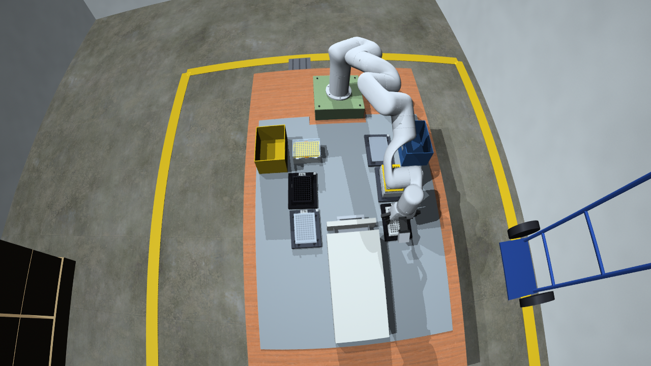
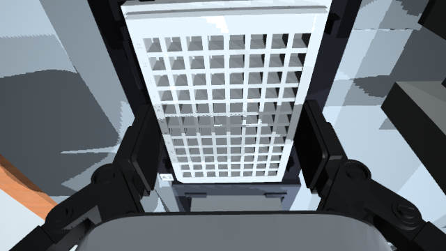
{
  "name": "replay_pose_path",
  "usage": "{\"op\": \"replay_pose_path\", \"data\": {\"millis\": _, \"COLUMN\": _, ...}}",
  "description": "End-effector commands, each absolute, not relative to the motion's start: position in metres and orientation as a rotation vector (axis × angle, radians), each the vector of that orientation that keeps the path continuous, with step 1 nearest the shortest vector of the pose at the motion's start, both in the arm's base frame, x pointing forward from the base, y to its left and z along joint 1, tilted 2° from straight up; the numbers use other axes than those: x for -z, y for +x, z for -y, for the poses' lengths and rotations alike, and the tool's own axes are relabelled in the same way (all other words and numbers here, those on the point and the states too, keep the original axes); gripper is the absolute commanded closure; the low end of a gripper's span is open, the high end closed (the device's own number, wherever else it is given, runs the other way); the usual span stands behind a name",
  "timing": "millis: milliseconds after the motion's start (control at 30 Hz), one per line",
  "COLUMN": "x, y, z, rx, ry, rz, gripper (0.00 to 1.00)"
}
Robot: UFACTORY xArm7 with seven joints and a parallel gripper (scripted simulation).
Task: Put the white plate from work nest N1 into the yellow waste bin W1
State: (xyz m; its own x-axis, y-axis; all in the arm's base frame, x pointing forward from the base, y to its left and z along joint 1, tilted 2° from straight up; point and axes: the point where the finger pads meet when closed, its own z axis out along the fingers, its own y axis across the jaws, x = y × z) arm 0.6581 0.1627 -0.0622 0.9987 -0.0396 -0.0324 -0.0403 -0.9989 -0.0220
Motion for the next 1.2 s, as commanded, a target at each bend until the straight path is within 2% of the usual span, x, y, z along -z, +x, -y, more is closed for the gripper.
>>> {"op": "replay_pose_path", "data": {"millis": 0, "x": 0.059, "y": 0.660, "z": -0.163, "rx": -0.041, "ry": -3.117, "rz": -0.062, "gripper": 1.00}}
{"op": "replay_pose_path", "data": {"millis": 1167, "x": 0.047, "y": 0.661, "z": -0.163, "rx": -0.041, "ry": -3.117, "rz": -0.062, "gripper": 1.00}}
